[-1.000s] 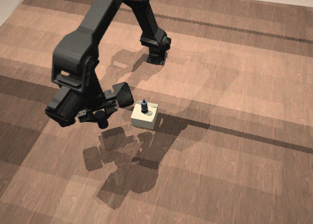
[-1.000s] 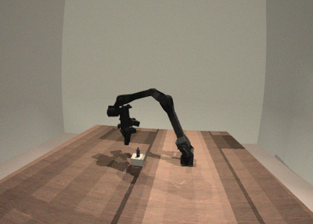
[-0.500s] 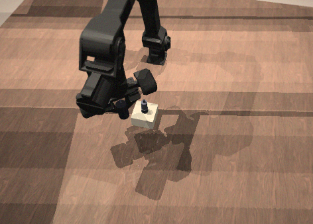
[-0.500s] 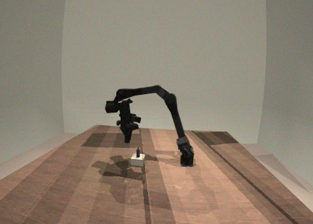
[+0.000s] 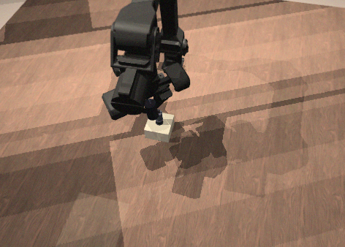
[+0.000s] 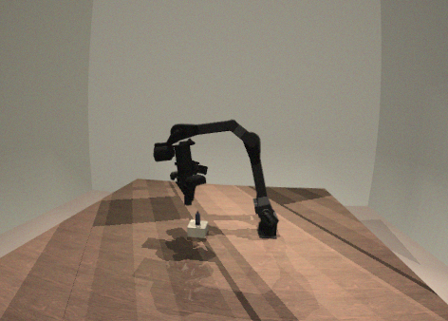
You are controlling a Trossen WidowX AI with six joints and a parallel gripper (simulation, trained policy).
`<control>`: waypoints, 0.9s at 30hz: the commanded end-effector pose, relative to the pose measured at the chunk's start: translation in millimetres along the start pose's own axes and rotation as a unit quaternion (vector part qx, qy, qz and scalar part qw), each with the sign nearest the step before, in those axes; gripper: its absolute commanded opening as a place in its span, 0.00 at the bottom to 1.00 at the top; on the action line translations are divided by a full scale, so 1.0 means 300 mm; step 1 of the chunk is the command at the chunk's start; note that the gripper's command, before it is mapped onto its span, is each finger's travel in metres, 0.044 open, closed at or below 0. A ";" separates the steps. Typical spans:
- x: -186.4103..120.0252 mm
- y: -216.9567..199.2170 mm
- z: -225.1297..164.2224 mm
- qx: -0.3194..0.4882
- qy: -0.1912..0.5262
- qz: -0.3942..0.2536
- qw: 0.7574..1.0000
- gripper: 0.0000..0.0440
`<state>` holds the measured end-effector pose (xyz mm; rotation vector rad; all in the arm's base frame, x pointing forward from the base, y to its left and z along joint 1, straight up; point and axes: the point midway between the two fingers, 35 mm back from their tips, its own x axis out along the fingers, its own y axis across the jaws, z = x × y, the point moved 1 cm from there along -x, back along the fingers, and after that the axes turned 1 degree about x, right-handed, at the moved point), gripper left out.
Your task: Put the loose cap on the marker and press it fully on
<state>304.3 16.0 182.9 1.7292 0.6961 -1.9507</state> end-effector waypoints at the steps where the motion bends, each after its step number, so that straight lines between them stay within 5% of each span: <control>1: 0.008 -0.028 0.016 -0.001 -0.006 -0.007 1.000 0.00; 27: 0.081 -0.078 0.070 -0.007 -0.017 -0.010 1.000 0.00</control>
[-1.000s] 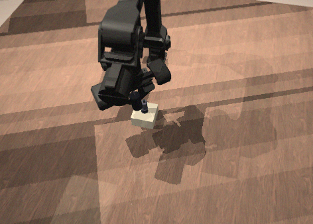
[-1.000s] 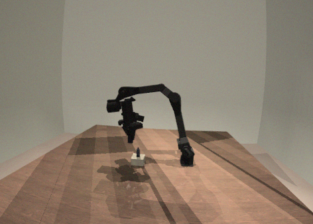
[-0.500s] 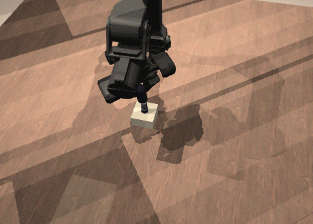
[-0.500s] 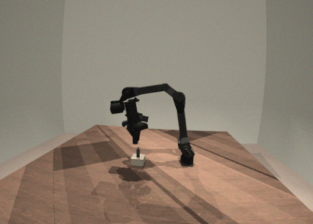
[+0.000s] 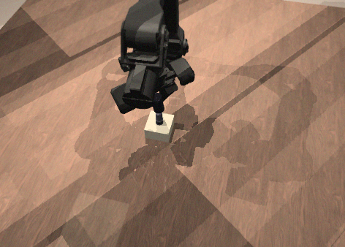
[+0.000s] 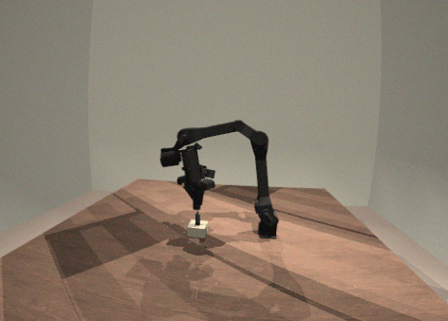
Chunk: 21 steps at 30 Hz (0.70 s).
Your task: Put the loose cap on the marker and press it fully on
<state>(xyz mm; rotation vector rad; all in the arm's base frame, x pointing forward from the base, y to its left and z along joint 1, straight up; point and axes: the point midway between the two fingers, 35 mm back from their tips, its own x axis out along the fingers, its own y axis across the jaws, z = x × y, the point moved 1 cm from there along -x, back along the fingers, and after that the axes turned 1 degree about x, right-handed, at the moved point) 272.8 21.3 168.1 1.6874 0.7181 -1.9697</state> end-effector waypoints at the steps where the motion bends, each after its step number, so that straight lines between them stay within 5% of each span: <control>1: 0.025 -0.002 0.004 0.002 -0.004 -0.002 1.000 0.00; 21: 0.177 -0.006 0.007 -0.022 -0.014 -0.020 0.999 0.00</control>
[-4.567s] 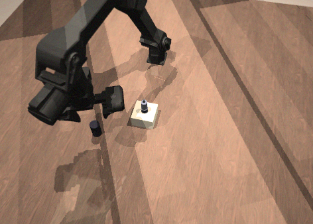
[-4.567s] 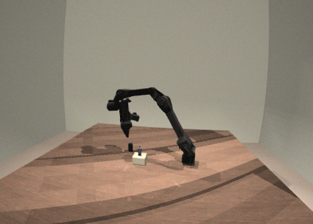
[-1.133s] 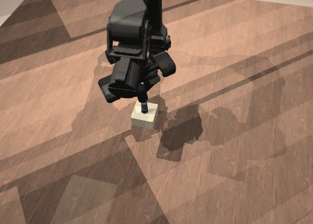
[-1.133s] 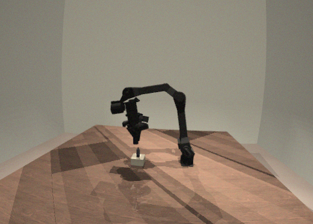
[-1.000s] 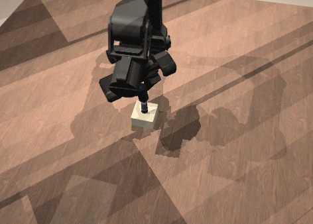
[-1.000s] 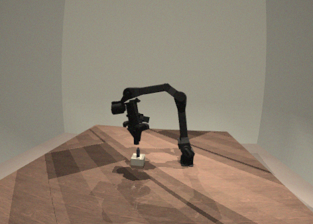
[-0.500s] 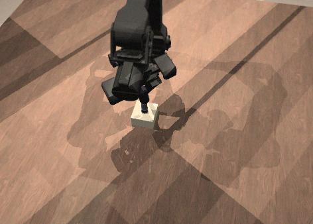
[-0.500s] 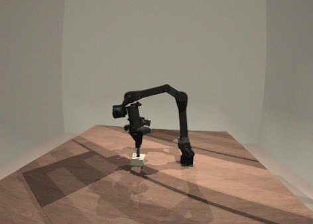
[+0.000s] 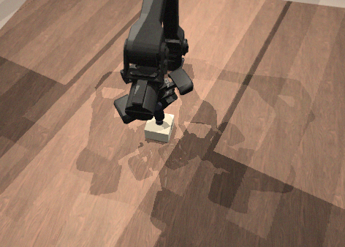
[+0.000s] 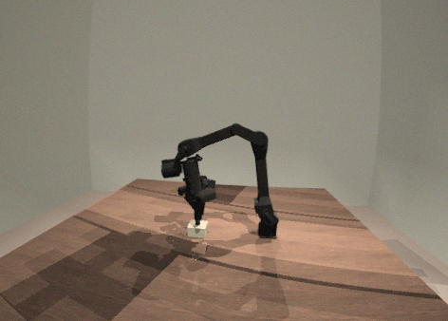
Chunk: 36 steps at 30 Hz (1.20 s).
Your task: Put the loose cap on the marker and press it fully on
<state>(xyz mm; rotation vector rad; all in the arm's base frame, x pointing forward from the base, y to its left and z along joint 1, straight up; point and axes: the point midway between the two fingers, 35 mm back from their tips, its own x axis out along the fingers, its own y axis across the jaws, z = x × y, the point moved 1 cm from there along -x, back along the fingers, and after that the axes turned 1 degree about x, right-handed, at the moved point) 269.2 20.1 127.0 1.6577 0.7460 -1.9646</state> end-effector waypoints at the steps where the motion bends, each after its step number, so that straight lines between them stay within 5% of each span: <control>1: 0.047 -0.015 0.010 -0.010 -0.008 -0.017 1.000 0.00; 36: 0.131 0.022 0.012 -0.055 -0.001 0.008 0.998 0.12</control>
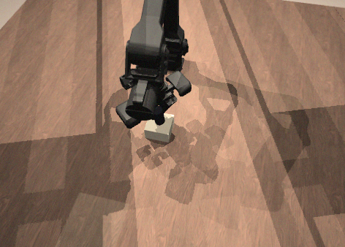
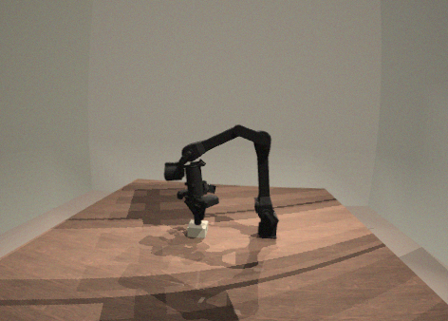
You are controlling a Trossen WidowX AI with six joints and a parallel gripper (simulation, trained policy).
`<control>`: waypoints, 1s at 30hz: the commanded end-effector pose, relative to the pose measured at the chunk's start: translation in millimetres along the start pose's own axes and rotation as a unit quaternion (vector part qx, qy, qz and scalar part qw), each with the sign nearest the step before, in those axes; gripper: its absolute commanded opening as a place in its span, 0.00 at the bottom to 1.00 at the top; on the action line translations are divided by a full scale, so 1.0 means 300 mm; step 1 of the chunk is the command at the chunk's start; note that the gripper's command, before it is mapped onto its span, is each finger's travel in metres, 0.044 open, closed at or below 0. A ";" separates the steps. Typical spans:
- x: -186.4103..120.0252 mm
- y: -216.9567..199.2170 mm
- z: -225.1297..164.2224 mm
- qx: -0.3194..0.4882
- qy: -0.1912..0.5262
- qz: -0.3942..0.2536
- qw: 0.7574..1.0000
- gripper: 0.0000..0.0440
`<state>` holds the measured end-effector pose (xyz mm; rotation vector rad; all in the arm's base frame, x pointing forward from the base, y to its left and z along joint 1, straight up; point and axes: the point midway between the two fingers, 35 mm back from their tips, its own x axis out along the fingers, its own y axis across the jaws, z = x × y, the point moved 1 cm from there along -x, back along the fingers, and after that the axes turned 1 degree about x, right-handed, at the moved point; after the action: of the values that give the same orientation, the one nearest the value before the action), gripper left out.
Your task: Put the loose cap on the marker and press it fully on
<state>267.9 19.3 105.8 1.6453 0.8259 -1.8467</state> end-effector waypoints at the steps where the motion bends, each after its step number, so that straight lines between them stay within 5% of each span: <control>1: 0.060 0.012 0.020 -0.003 -0.023 -0.005 1.000 0.12; 30: 0.063 0.021 0.022 -0.010 -0.023 0.000 1.000 0.21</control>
<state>268.0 19.3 103.6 1.6353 0.8443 -1.8201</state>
